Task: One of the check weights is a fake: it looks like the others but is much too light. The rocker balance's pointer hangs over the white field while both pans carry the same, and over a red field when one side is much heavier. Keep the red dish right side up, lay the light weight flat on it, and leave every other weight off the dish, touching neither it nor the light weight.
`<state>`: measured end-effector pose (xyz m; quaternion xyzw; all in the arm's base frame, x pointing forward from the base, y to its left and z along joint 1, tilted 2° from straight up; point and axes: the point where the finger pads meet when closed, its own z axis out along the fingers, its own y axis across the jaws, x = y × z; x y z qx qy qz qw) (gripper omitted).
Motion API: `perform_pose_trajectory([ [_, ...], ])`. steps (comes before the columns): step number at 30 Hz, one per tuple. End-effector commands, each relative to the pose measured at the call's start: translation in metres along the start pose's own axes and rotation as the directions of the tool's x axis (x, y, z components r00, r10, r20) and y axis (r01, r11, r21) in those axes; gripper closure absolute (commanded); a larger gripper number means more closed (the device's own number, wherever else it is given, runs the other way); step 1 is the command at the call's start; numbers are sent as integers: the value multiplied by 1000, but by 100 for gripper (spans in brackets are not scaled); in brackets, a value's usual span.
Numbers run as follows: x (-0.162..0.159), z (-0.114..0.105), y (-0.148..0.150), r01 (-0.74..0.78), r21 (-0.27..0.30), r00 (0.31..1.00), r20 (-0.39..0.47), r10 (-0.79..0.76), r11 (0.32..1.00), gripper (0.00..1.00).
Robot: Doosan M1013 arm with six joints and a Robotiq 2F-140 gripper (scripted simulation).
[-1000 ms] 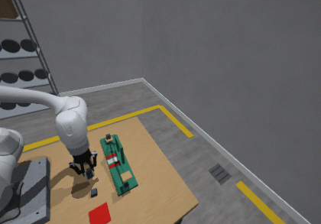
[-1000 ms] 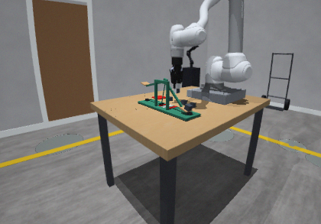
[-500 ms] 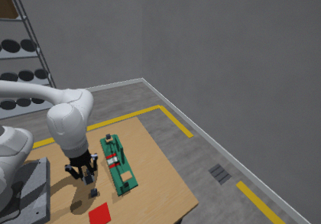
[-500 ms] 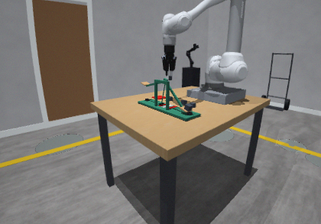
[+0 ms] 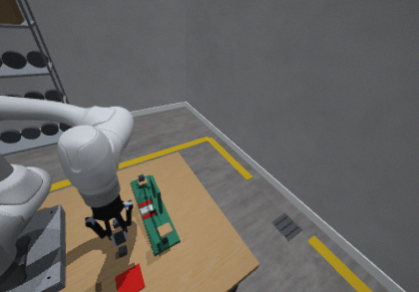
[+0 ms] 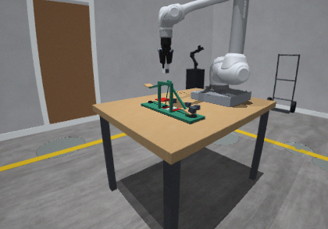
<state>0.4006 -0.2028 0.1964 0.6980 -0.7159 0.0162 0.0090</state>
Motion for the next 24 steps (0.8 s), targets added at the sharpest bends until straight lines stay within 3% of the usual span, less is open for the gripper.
perform_pose_trajectory([
  [1, 2, -2, -21, -1, 0, 1000, 0, 1, 1000, 76],
  [3, 4, -3, -86, -1, 0, 1000, 0, 1, 1000, 76],
  [5, 4, -3, -88, -1, 0, 1000, 0, 1, 1000, 76],
  [6, 3, -1, -120, -1, 0, 1000, 0, 1, 1000, 76],
  [7, 3, -1, -120, -1, 0, 1000, 0, 1, 1000, 76],
  [8, 0, 1, -143, -1, 0, 1000, 0, 1, 1000, 76],
  [11, -1, 2, -156, -1, 0, 1000, 0, 1, 1000, 76],
  [24, -1, 2, -156, -1, 0, 1000, 0, 1, 1000, 76],
])
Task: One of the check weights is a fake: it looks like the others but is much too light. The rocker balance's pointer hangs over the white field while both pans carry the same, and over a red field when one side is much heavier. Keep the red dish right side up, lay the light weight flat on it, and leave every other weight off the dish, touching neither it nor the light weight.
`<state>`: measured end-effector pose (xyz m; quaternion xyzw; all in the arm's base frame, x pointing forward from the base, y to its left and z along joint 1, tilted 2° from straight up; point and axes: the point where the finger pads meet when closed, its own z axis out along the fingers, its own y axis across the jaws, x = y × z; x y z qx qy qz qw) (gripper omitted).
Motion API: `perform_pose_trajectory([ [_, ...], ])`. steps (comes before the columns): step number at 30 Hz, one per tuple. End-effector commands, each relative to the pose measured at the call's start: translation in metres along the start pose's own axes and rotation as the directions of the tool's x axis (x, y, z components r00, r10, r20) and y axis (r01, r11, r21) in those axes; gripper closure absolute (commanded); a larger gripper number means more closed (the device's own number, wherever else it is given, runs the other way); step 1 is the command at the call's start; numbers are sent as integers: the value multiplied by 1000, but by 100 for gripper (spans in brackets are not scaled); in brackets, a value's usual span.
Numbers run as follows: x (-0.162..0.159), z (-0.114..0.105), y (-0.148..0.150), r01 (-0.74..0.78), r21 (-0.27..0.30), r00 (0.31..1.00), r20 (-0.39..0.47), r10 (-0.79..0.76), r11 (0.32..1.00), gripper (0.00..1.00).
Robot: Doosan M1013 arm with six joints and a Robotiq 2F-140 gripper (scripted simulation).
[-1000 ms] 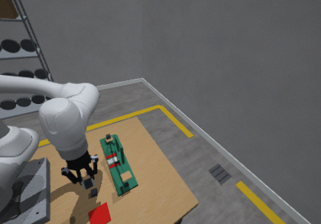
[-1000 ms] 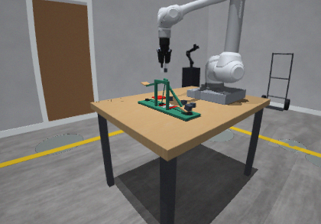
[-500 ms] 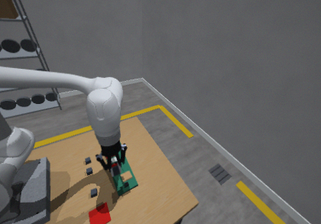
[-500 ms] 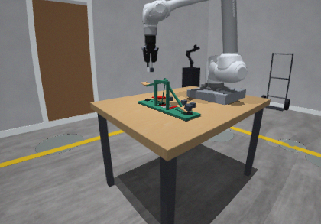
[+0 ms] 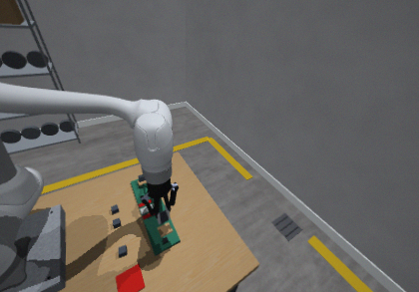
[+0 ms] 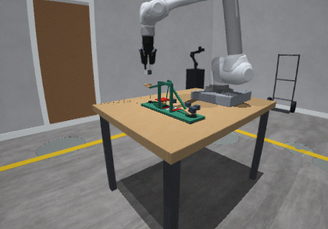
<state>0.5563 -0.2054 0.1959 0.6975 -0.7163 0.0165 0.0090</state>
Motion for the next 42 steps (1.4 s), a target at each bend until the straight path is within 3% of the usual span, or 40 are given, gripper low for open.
perform_pose_trajectory([
  [1, 0, 0, 0, 0, 0, 1000, 0, 0, 1000, 76],
  [11, 0, 11, 0, 0, 0, 1000, 0, 0, 1000, 76],
  [26, 0, 56, -1, 0, 0, 1000, 0, 0, 1000, 76],
  [42, 0, 65, -1, 0, 0, 1000, 0, 0, 1000, 76],
])
